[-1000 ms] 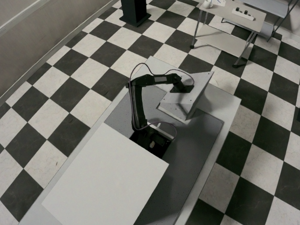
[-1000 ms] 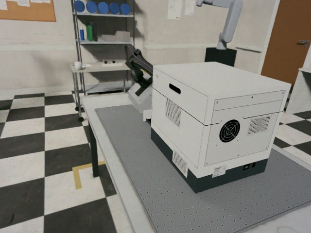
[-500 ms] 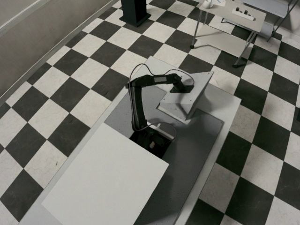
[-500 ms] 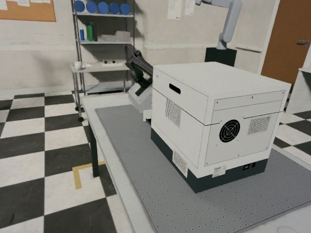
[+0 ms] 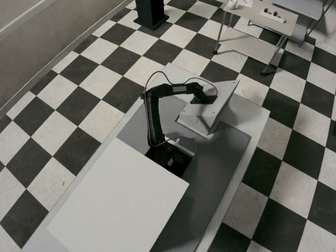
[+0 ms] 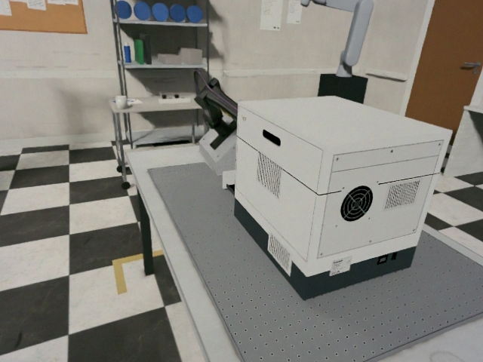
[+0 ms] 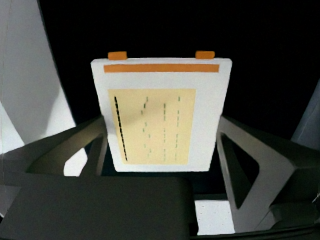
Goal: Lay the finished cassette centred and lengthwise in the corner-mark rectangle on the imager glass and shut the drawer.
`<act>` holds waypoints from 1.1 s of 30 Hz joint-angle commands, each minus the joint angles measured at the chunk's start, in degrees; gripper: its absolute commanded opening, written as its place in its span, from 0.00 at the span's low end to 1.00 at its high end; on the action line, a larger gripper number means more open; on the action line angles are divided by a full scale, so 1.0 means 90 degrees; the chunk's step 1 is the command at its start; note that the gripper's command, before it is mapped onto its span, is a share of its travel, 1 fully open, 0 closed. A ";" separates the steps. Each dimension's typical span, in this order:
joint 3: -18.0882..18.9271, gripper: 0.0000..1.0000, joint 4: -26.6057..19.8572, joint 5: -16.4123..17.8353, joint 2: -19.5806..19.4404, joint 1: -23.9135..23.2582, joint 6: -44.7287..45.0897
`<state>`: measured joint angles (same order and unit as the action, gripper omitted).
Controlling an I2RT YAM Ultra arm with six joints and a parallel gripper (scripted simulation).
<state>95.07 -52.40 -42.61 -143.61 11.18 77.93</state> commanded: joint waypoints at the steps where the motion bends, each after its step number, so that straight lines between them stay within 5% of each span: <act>1: 0.0016 0.00 0.0083 -0.0012 0.0099 0.0183 0.0076; 33: 0.0178 0.00 0.0143 -0.0018 -0.0098 0.0175 0.0089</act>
<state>95.07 -52.01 -42.61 -144.31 11.18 78.02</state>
